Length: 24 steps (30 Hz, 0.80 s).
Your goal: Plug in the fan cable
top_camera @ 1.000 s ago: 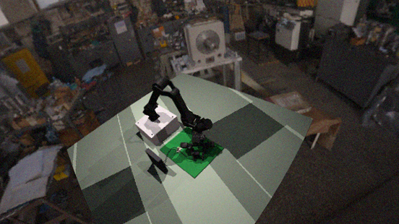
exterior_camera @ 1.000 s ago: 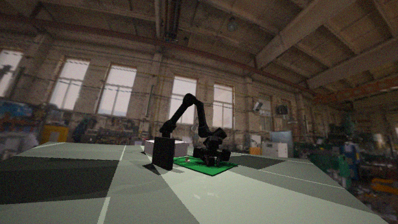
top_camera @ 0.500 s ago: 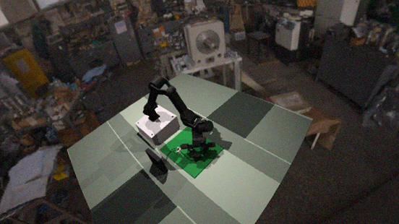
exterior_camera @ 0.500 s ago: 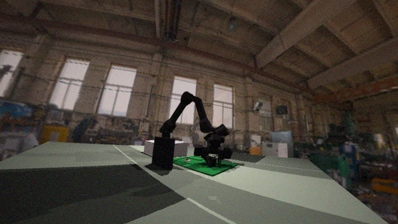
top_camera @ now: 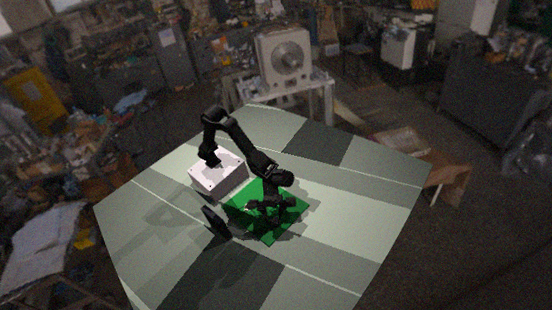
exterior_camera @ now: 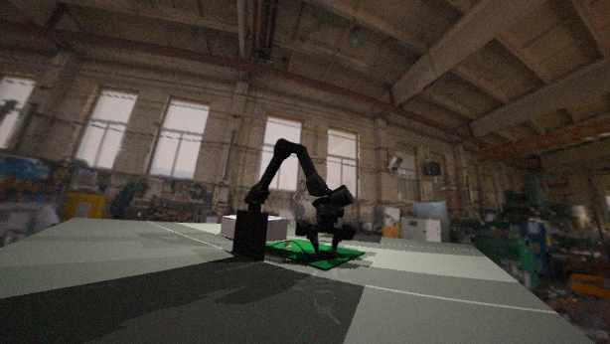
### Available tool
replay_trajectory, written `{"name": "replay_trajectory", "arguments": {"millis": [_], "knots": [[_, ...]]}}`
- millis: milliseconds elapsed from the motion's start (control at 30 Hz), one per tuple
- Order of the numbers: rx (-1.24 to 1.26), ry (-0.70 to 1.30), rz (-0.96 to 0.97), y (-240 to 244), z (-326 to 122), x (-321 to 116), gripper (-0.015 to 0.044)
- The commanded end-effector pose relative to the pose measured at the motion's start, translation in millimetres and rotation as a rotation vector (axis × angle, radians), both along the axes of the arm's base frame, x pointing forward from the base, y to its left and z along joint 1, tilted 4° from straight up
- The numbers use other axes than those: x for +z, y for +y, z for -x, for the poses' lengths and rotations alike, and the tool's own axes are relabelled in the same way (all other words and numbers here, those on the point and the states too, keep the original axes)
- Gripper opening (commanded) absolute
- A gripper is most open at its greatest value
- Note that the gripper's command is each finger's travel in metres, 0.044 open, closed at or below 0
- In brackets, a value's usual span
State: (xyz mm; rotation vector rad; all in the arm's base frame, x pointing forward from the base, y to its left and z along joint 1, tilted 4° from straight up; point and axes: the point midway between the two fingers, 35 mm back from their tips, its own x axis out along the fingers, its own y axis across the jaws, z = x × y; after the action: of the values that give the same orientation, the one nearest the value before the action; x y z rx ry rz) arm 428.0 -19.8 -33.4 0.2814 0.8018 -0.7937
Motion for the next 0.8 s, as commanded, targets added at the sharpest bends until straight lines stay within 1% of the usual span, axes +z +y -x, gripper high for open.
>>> {"name": "replay_trajectory", "arguments": {"millis": [0,767], "knots": [[-0.01,0.025,-0.053,-0.6,-0.5,6.9,0.0205],[-0.086,0.187,-0.286,-6.1,19.9,38.3,0.0205]]}}
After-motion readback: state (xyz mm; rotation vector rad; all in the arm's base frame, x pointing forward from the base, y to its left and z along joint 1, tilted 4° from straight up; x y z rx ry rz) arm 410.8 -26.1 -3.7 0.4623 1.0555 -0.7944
